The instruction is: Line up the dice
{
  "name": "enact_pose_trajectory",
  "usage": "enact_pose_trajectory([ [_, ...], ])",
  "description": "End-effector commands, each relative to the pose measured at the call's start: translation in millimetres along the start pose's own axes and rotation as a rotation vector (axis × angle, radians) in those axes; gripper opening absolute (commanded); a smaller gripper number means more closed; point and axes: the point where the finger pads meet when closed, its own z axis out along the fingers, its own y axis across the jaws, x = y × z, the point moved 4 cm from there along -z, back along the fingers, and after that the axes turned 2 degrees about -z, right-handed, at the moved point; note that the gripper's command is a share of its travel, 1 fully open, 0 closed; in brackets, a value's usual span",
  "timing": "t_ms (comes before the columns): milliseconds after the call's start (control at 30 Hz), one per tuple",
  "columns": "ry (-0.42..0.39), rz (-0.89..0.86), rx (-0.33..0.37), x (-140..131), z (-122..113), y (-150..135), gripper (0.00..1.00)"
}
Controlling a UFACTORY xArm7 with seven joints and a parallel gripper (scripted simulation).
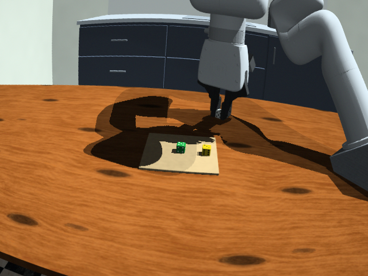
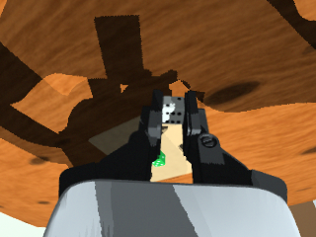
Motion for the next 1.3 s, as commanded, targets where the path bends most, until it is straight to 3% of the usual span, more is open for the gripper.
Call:
enact_pose_trajectory([
  [0,-0.001,0.000,0.001,0,-37,-1,0.11],
  [167,-0.001,0.000,0.001,0,-58,-1,0.11],
  [600,-0.001,-0.011,0.000,-3,-61,-3,0.11],
  [733,-0.002,-0.185,-0.010,-51,-67,-27,0.11],
  [900,-0.002,-0.320,-0.009,-89,-68,-43,0.11],
  [1000,-0.002,-0.320,-0.009,-89,-68,-43,0.11],
  [1067,-0.002,-0.435,-0.004,-122,-66,-54,0.11],
  [1267,-0.001,-0.511,0.001,-144,-64,-60,0.11],
])
